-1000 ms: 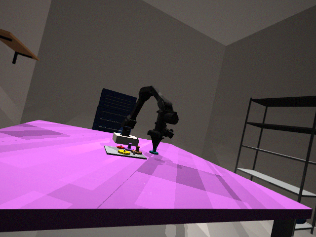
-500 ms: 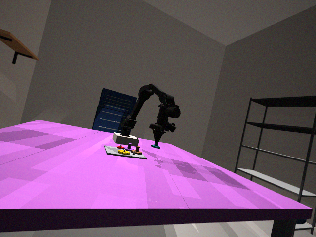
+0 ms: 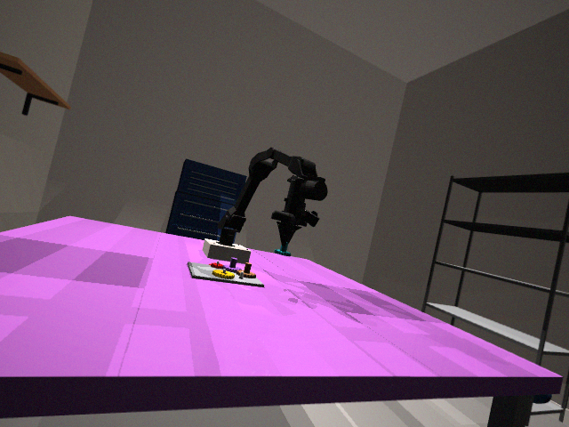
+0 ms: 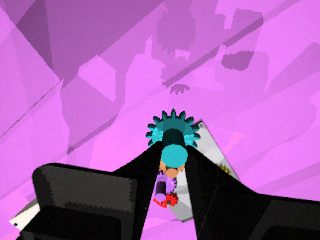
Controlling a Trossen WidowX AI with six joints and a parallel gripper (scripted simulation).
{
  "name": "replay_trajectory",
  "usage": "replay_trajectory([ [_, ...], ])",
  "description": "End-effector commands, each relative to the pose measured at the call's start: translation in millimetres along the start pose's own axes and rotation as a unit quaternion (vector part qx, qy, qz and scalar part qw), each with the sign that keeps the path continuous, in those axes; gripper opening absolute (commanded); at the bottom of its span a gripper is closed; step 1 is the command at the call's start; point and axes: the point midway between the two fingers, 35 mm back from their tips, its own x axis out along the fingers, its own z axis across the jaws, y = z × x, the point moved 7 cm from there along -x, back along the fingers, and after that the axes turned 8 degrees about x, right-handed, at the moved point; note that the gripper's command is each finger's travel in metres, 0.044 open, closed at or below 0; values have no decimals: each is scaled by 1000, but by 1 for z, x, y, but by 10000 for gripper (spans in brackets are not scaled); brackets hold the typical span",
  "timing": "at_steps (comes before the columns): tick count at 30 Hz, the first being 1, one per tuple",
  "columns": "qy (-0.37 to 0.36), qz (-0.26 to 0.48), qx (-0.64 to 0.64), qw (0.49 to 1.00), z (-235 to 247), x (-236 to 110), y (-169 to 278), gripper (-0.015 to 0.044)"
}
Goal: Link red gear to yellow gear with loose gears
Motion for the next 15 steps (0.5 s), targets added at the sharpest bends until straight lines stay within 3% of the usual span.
replay_trajectory([
  [1,2,-7,2,1000,1,-16,1,0],
  [15,2,-6,2,1000,3,-41,5,0],
])
